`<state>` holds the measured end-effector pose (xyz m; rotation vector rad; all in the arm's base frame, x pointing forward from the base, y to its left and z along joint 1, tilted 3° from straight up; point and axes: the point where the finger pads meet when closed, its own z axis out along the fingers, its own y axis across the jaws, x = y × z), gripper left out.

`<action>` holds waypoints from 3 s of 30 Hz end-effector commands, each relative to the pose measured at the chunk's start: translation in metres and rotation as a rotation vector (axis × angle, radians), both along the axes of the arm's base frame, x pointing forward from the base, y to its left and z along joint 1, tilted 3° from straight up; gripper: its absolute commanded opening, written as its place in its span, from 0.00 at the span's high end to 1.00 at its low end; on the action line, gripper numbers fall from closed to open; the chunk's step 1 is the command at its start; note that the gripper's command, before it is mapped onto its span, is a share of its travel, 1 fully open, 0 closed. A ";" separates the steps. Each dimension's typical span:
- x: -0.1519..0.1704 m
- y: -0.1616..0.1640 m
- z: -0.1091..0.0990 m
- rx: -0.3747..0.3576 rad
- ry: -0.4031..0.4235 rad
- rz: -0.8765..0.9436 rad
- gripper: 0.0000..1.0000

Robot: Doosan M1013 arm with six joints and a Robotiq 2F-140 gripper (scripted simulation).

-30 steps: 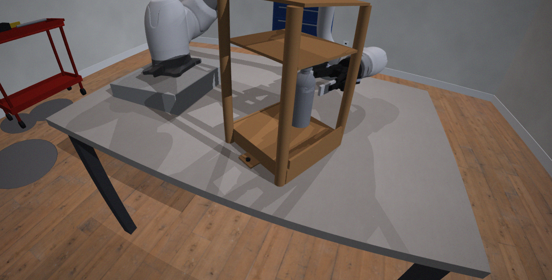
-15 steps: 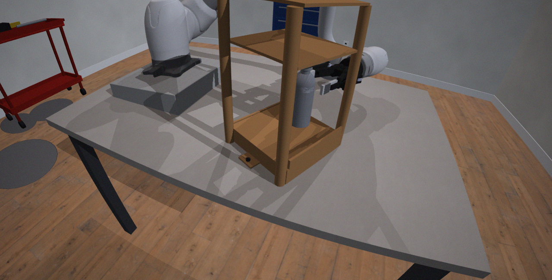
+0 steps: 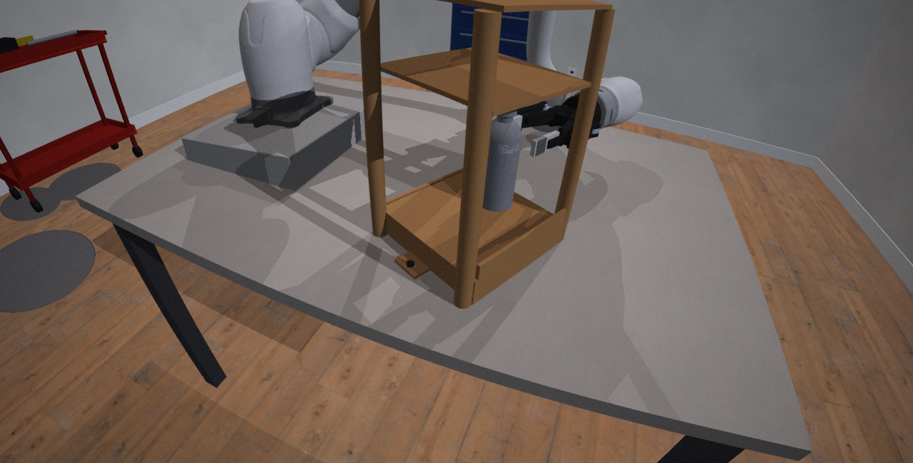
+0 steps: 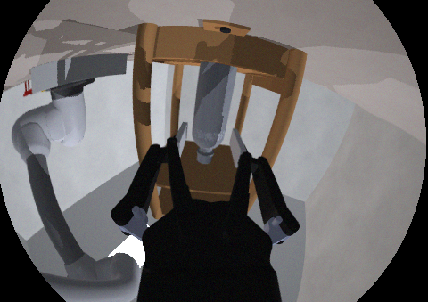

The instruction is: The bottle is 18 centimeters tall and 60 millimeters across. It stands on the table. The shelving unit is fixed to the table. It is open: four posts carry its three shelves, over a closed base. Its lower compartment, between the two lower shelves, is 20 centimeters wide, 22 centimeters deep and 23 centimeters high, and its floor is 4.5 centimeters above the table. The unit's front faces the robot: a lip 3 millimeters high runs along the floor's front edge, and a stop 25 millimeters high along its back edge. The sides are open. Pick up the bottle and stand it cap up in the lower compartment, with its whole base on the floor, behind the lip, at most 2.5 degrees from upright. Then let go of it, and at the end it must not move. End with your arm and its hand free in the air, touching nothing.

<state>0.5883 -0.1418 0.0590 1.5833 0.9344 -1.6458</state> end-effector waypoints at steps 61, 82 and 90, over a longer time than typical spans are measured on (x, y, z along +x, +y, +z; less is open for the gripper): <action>0.048 0.078 -0.001 0.000 0.000 0.000 0.52; 0.050 0.081 0.002 0.000 0.000 0.000 0.52; 0.051 0.080 0.012 0.000 0.000 0.000 0.52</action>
